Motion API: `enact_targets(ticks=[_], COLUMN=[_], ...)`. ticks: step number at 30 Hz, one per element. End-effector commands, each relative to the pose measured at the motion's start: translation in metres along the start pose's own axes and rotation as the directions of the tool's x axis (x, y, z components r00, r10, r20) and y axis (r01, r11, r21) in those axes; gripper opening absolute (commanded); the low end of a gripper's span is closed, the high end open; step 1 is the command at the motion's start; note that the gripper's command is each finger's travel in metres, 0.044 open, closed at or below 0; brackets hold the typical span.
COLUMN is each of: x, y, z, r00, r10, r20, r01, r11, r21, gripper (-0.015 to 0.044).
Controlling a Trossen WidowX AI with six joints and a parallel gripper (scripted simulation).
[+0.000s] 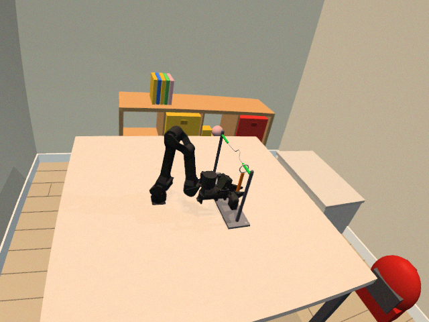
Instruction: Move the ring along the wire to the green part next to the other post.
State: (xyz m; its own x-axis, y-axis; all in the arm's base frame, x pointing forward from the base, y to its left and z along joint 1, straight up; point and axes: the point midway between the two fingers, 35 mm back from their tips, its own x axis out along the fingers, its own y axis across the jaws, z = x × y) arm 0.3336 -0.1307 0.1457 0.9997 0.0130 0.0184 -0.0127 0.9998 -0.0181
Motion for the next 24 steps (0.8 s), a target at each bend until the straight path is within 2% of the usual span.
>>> enact_targets(ticks=[1,9,21,24], x=[0.0004,0.0004,0.0002,0.0002], y=[-0.0008,-0.0008,0.0,0.0], z=[-0.0002,-0.0002,-0.0001,-0.0001], r00=[1.0,1.0,1.0,1.0], r10=[-0.005,-0.005,0.0,0.0], r20=[-0.001,-0.001,0.0,0.0], r01=[0.005,0.005,0.0,0.0], r11=[1.0,1.0,1.0,1.0], r21=[0.005,0.005,0.0,0.0], gripper=[0.016,0.016,-0.015,-0.015])
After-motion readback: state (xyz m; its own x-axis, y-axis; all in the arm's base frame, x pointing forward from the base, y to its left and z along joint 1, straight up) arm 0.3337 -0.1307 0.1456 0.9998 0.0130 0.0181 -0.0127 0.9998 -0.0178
